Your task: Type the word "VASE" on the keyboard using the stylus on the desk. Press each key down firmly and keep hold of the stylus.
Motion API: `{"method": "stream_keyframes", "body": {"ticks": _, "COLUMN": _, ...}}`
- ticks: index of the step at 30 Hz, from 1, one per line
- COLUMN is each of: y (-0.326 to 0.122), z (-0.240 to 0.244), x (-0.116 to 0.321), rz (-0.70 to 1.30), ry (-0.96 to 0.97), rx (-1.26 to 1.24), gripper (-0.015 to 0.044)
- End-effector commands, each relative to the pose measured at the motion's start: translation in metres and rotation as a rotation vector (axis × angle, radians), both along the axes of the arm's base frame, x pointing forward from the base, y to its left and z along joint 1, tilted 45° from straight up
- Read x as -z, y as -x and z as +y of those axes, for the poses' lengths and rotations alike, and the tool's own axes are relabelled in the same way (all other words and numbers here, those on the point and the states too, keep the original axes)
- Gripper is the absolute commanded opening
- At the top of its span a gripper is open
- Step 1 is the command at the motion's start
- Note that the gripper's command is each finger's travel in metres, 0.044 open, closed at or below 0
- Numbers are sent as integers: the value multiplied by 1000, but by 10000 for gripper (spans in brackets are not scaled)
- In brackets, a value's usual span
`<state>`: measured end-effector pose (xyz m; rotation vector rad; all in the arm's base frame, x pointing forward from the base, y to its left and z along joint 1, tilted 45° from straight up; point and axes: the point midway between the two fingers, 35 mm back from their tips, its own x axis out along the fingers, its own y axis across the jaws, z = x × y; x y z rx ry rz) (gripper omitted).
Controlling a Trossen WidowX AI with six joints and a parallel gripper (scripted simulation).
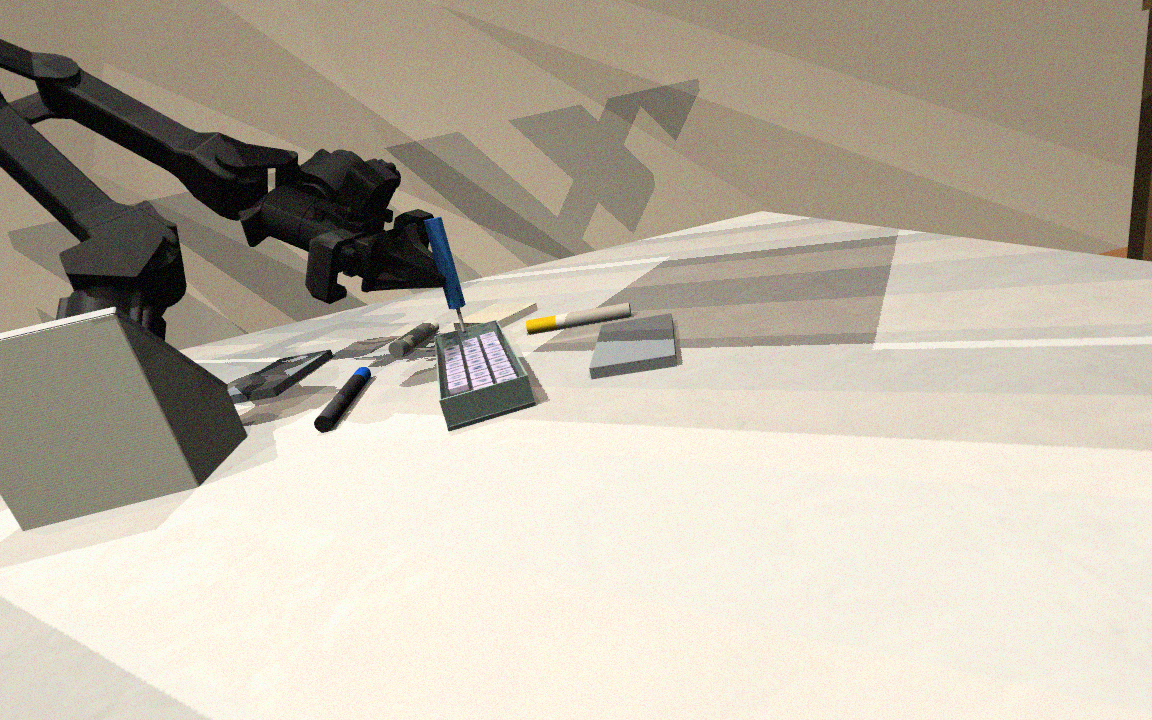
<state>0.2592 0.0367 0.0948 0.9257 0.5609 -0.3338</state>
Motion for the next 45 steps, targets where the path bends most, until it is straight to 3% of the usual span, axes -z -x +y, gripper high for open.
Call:
{"method": "stream_keyframes", "body": {"ticks": 1, "y": 0, "z": 0, "x": 0, "rz": -2, "ry": -3, "rx": 6, "gripper": 0}}
{"method": "stream_keyframes", "body": {"ticks": 4, "y": 0, "z": 0, "x": 0, "rz": -2, "ry": -3, "rx": 6, "gripper": 0}}
{"method": "stream_keyframes", "body": {"ticks": 7, "y": -2, "z": 0, "x": 0, "rz": -1, "ry": -4, "rx": 6, "gripper": 79}}
{"method": "stream_keyframes", "body": {"ticks": 8, "y": -3, "z": 0, "x": 0, "rz": -1, "ry": -4, "rx": 6, "gripper": 81}}
{"method": "stream_keyframes", "body": {"ticks": 45, "y": -3, "z": 2, "x": 3, "rz": 0, "ry": -4, "rx": 6, "gripper": 81}}
